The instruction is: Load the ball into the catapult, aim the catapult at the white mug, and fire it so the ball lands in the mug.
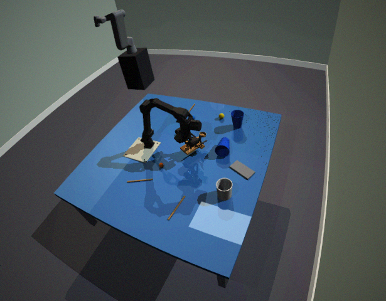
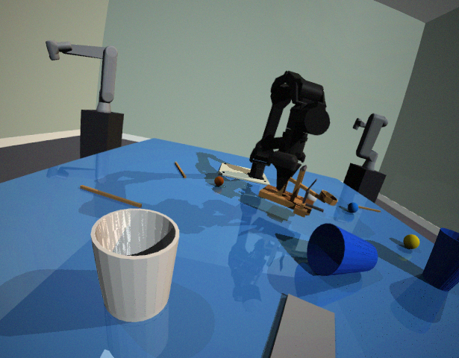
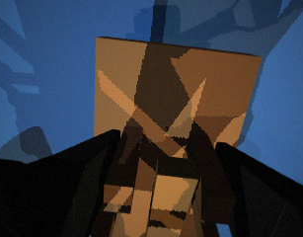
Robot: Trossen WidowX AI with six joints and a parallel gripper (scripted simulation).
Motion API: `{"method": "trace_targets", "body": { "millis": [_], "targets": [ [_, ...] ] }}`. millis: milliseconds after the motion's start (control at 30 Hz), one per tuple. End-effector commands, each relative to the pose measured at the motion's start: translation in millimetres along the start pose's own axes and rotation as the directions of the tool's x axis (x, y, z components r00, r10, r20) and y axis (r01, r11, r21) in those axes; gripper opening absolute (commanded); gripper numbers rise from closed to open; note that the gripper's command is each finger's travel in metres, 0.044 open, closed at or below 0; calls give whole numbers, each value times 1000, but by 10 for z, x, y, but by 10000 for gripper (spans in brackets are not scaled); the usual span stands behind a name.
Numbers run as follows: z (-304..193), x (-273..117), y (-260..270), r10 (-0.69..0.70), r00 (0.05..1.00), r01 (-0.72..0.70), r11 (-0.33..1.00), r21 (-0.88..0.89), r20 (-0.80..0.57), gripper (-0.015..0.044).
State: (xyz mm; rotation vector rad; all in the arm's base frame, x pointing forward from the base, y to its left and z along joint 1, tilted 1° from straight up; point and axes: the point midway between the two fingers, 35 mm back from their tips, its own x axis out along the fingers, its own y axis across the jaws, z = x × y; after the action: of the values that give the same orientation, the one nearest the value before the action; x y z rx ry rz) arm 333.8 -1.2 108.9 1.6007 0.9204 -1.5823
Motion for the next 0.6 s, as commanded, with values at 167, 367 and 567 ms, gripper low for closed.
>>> {"method": "trace_targets", "body": {
  "millis": [167, 367, 567],
  "targets": [
    [388, -53, 356, 14, 1000, -13, 965, -263, 2, 0],
    [701, -57, 582, 17, 1000, -11, 891, -455, 7, 0],
    [1035, -59, 801, 18, 1000, -6, 779, -628, 13, 0]
  ]
}}
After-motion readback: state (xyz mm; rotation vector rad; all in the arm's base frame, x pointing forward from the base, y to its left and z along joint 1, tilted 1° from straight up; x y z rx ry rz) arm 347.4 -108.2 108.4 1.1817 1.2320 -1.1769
